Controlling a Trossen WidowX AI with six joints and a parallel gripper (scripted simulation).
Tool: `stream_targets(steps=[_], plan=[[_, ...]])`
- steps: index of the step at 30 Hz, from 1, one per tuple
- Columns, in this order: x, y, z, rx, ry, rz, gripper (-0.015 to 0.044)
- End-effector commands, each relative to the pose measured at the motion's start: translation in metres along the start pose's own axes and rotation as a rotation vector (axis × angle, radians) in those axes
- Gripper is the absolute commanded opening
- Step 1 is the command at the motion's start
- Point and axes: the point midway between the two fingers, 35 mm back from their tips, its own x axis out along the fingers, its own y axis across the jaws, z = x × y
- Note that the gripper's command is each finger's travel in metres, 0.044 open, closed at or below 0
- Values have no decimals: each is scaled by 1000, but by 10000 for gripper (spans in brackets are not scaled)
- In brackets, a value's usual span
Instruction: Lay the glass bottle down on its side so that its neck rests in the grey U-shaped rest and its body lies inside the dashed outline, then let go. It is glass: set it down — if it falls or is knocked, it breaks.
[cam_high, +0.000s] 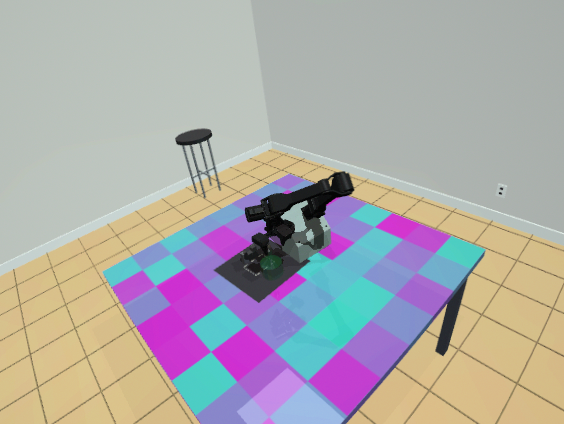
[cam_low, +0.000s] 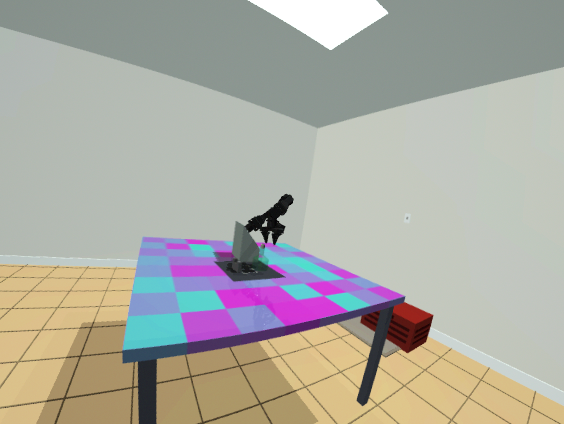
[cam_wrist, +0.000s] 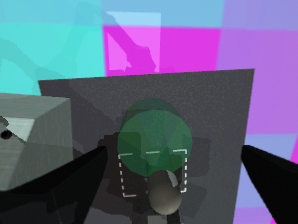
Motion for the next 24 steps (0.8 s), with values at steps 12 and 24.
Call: stream_targets(steps=[12, 24], plan=[[12, 1, -7, -3, -1, 124, 440], [12, 0, -26, -3, 0, 124, 440]])
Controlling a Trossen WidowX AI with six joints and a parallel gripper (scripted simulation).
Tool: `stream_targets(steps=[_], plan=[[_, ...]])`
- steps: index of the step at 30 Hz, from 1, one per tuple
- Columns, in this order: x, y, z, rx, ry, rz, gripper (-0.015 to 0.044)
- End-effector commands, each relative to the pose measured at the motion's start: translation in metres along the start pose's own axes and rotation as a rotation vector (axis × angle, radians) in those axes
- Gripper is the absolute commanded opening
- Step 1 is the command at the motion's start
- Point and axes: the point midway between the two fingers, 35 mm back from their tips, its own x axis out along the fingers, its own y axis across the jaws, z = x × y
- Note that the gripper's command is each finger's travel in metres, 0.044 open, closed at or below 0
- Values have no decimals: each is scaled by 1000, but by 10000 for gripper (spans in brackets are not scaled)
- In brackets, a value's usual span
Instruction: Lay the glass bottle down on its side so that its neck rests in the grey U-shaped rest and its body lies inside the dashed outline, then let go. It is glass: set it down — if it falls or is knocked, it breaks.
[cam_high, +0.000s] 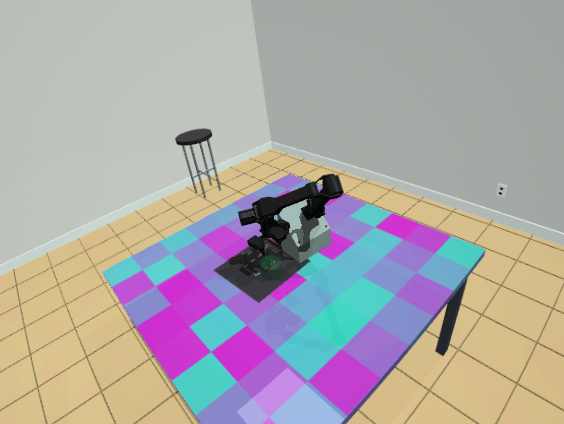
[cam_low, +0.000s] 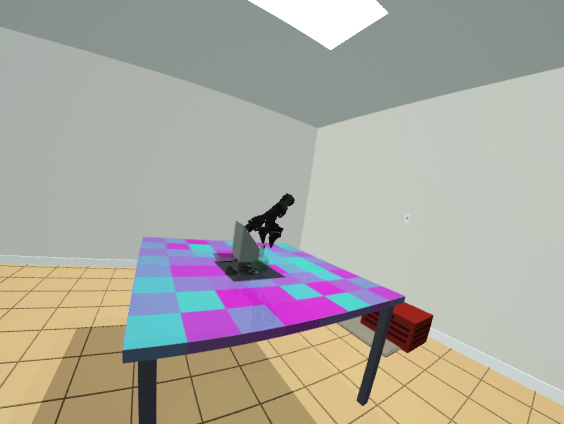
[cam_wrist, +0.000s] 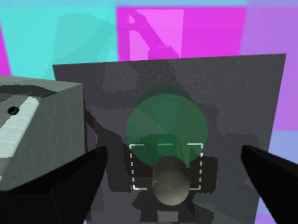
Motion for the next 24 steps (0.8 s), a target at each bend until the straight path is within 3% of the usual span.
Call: stream_targets(steps=[1, 14, 24], plan=[[1, 0, -7, -1, 3, 5, 440], [1, 1, -26, -4, 3, 5, 440], [1, 1, -26, -4, 3, 5, 177]])
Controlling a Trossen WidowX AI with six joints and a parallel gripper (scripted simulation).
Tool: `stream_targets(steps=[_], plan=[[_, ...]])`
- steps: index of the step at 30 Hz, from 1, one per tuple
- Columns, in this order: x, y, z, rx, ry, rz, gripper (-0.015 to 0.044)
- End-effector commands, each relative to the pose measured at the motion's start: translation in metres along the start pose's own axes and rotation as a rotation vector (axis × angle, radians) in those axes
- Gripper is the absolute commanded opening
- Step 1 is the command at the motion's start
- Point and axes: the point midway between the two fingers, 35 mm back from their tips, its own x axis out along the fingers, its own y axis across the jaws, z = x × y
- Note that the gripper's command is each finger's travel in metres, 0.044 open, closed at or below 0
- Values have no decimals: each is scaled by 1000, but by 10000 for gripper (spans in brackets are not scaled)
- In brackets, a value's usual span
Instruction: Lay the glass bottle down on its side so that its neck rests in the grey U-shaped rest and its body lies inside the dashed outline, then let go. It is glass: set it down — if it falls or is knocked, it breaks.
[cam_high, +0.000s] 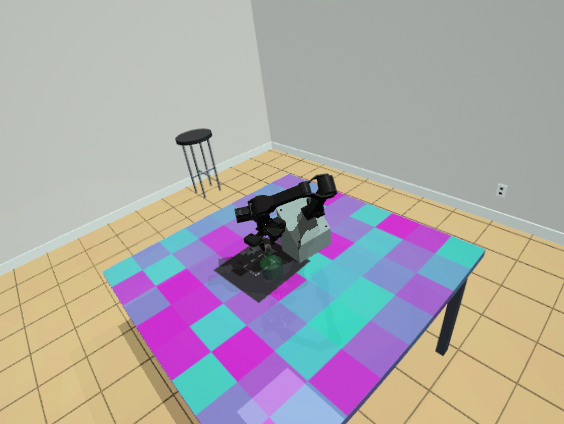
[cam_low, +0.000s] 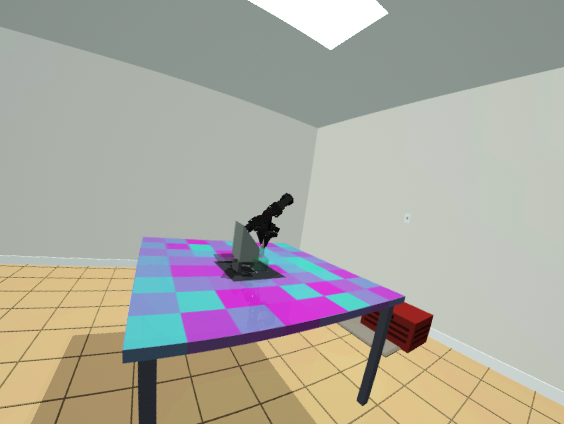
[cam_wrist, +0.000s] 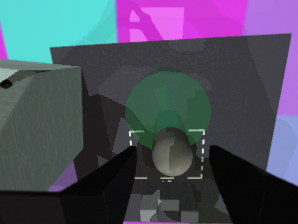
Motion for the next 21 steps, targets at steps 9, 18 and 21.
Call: stream_targets(steps=[9, 18, 21], plan=[[0, 0, -1, -4, 4, 3, 105], [0, 0, -1, -4, 4, 3, 105], [0, 0, -1, -4, 4, 3, 105]])
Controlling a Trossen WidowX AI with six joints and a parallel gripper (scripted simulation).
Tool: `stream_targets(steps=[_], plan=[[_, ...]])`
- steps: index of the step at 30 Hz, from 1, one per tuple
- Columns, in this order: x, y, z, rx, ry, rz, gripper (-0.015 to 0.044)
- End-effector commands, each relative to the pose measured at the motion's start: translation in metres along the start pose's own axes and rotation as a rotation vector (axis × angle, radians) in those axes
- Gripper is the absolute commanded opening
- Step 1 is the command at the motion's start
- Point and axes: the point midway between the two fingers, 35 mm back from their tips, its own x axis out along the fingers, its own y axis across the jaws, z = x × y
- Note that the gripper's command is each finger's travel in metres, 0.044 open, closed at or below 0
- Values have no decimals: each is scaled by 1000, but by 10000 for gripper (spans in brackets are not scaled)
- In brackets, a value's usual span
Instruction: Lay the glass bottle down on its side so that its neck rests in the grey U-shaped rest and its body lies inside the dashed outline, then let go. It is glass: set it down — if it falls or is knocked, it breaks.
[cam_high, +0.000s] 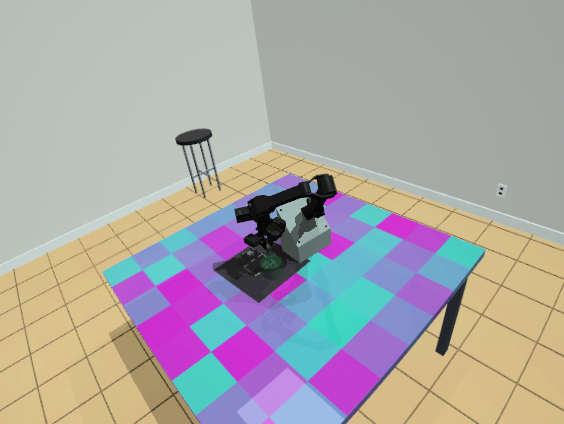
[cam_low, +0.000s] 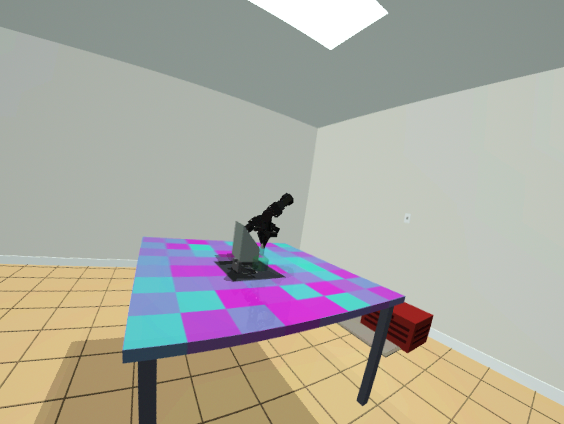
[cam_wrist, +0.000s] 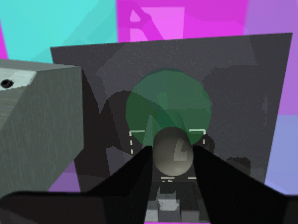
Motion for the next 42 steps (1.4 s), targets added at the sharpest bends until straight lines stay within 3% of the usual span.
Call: stream_targets(steps=[1, 42], plan=[[0, 0, -1, -6, 3, 1, 105], [-7, 0, -35, -1, -78, 0, 105]])
